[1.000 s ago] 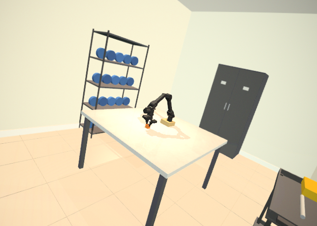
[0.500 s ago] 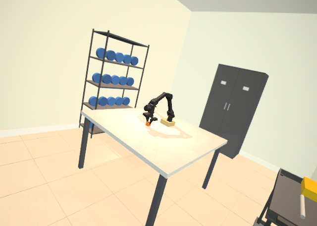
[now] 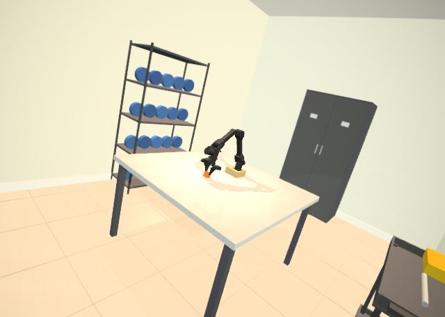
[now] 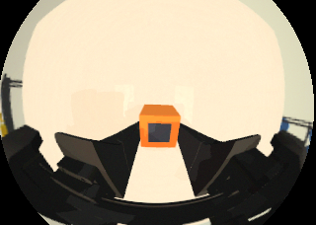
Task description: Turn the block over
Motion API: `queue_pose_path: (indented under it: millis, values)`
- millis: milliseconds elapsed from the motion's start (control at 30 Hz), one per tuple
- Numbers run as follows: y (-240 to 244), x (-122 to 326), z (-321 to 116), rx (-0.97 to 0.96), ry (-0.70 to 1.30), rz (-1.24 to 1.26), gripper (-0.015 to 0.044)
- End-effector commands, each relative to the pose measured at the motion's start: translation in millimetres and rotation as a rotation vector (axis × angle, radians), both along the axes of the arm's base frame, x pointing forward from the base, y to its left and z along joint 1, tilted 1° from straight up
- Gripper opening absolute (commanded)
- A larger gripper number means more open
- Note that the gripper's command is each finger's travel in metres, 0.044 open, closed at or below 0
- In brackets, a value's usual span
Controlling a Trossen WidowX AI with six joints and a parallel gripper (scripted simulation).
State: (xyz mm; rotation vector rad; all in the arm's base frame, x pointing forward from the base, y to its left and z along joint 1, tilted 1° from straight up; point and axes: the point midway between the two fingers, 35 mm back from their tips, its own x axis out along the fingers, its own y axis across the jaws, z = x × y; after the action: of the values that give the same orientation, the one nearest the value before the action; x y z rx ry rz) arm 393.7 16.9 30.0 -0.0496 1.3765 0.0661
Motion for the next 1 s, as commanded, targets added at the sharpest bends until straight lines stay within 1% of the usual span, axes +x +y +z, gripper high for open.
queue_pose_path:
  millis: [0,600,767,967]
  values:
    - [0.2,-1.0,-2.0,0.007,-0.059,0.004,0.0]
    - [-0.2,-8.1,-2.5,0.027,-0.317,0.005,0.0]
    - [-0.2,-8.9,-2.5,0.029,-0.34,0.005,0.0]
    - [0.0,-1.8,-15.0,0.035,-0.422,0.003,0.0]
